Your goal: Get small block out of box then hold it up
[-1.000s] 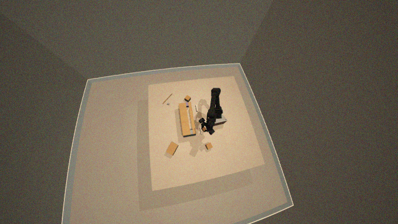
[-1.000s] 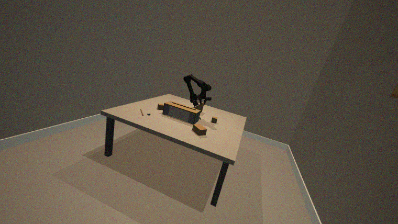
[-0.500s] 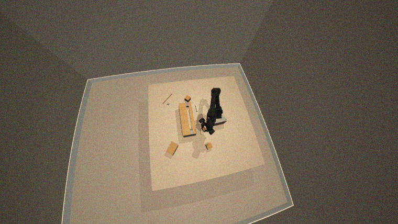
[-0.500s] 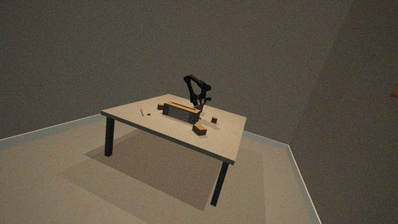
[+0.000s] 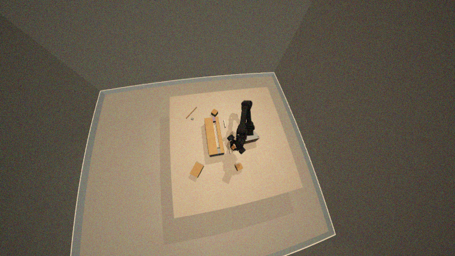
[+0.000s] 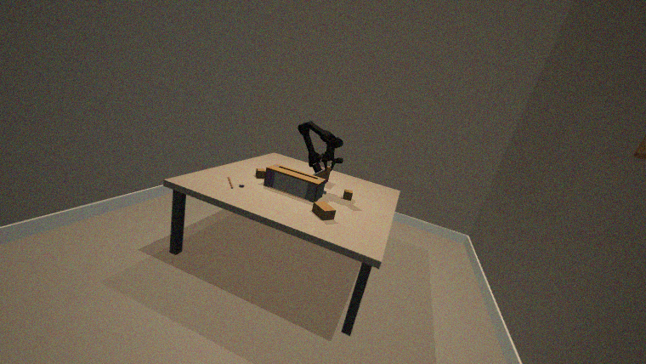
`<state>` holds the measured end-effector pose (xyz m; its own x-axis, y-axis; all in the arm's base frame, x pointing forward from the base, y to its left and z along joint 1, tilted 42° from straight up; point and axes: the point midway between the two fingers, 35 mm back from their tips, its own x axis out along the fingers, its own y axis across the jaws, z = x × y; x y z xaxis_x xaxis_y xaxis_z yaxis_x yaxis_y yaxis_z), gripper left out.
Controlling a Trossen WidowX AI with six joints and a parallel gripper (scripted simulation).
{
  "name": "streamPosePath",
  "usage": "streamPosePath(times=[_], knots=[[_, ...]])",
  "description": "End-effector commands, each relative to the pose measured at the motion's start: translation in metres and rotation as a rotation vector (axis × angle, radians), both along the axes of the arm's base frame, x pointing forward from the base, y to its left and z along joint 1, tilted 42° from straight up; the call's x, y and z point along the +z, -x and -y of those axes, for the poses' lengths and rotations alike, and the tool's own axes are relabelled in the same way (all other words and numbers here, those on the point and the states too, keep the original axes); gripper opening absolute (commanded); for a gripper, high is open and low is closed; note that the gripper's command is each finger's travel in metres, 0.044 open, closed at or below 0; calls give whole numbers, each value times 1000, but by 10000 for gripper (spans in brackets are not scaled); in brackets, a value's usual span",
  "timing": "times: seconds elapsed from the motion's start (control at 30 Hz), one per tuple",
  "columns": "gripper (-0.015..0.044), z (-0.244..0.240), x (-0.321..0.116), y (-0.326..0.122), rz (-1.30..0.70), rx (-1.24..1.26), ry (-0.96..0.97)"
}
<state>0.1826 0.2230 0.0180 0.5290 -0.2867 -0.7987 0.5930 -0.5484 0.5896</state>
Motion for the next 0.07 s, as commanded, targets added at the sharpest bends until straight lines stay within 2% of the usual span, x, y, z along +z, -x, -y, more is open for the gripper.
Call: streamPosePath(times=[0.0,0.03], knots=[[0,0,0,1,-5,4,3],[0,0,0,1,-5,4,3]])
